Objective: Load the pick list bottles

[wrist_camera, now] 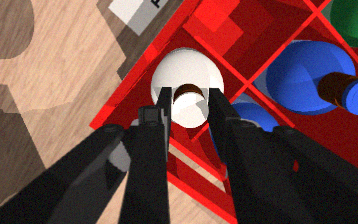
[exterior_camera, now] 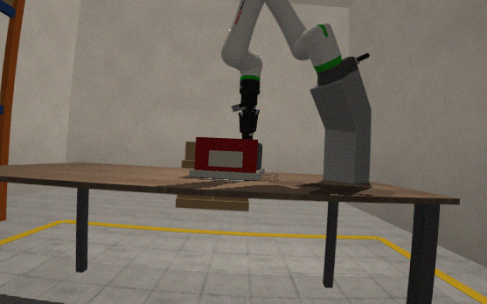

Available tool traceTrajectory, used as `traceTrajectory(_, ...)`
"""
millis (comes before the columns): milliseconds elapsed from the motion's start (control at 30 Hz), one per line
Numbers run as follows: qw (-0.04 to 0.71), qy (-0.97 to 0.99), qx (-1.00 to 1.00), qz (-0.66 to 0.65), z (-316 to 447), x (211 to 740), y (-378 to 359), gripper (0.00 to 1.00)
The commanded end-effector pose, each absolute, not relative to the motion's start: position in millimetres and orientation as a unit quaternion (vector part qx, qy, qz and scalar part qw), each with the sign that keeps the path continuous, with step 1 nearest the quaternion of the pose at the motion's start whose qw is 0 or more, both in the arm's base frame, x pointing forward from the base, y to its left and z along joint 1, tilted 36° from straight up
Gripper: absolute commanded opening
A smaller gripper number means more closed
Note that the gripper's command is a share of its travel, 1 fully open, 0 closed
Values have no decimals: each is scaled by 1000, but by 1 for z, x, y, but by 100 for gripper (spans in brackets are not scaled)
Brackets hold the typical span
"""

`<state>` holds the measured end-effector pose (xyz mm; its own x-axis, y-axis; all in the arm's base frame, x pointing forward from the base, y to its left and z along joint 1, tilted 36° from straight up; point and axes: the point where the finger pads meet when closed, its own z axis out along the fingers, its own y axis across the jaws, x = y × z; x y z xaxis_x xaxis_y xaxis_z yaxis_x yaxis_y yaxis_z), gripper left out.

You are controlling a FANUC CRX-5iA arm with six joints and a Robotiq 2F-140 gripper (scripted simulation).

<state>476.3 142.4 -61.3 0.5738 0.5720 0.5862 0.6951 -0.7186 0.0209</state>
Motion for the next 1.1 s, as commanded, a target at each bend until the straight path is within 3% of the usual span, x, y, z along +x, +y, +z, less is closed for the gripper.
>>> traceTrajectory(0, 106, -360, -881, -290, -62, 477, 143, 44)
traceTrajectory(1067, 106, -360, -881, -290, -51, 471, 137, 44)
